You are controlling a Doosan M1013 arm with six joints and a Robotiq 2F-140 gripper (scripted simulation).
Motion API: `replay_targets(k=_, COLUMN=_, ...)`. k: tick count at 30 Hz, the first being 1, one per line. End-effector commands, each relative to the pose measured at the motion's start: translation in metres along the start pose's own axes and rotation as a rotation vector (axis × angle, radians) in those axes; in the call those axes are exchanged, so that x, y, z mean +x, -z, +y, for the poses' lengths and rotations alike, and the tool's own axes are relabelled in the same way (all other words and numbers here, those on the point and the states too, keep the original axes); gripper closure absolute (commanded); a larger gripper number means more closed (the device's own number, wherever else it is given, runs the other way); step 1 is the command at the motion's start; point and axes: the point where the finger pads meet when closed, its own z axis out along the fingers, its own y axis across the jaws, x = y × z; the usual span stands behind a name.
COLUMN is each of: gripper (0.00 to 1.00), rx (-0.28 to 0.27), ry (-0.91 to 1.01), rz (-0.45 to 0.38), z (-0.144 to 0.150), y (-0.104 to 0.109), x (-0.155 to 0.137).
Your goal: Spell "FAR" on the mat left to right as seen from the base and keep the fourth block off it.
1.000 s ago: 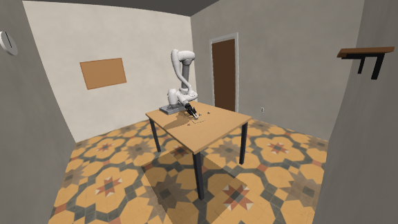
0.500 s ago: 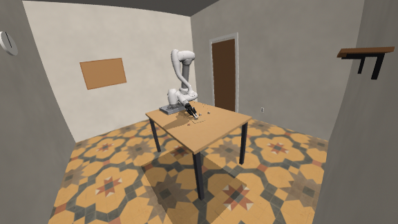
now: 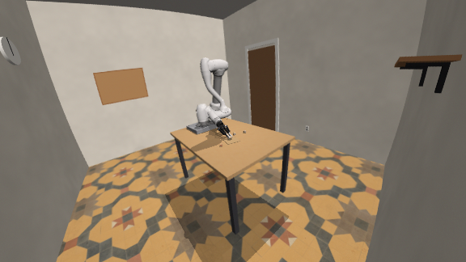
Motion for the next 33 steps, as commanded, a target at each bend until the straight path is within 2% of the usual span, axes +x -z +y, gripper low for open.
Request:
replay_targets(k=1, gripper=0.87, rx=0.001, ry=0.002, rz=0.006, z=-0.0007, y=0.0016, x=0.0048)
replay_targets(k=11, gripper=0.87, rx=0.001, ry=0.002, rz=0.006, z=-0.0007, y=0.0016, x=0.0048)
replay_targets(k=24, gripper=0.75, rx=0.001, ry=0.002, rz=0.006, z=-0.0007, y=0.0016, x=0.0048)
replay_targets(k=33, gripper=0.75, rx=0.001, ry=0.002, rz=0.006, z=-0.0007, y=0.0016, x=0.0048)
